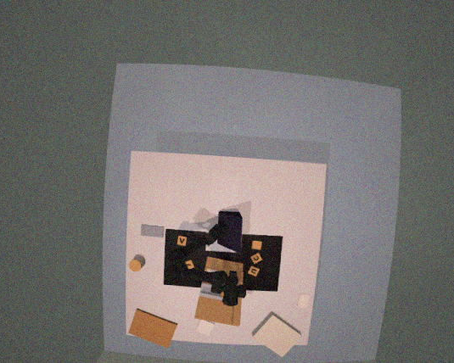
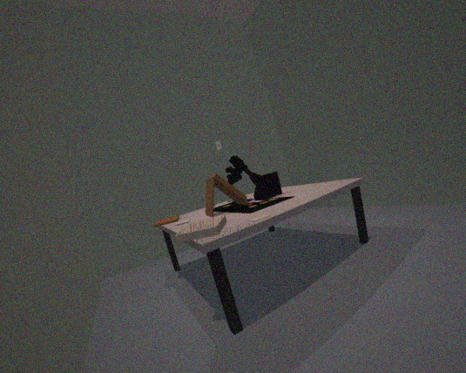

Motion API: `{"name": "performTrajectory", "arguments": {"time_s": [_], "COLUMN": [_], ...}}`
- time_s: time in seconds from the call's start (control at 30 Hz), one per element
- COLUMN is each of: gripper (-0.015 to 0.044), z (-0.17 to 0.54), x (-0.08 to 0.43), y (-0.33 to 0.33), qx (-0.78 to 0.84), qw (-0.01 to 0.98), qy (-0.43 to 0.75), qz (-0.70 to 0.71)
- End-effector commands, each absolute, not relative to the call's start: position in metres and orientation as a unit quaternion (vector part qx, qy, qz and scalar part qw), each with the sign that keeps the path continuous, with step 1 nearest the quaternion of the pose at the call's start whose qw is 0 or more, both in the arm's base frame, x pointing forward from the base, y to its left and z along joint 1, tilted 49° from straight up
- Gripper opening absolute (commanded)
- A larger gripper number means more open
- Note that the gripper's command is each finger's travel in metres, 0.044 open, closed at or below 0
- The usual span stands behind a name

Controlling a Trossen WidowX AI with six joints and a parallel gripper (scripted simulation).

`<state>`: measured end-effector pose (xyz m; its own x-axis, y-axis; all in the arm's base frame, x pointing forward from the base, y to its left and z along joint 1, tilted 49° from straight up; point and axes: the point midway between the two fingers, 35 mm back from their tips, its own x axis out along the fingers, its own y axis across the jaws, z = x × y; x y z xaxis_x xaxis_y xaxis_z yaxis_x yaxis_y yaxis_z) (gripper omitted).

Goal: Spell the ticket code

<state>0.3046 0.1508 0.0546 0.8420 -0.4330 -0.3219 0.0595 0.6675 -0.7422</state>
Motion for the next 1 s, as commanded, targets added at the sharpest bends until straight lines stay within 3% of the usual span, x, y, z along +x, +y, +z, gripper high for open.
{"name": "performTrajectory", "arguments": {"time_s": [0.0,0.97], "gripper": [0.0295,0.0295], "z": [0.056,0.06], "x": [0.302,0.282], "y": [0.152,0.162], "qx": [-0.381,-0.381], "qw": [0.881,0.881], "qy": [0.242,0.243], "qz": [-0.142,-0.142]}}
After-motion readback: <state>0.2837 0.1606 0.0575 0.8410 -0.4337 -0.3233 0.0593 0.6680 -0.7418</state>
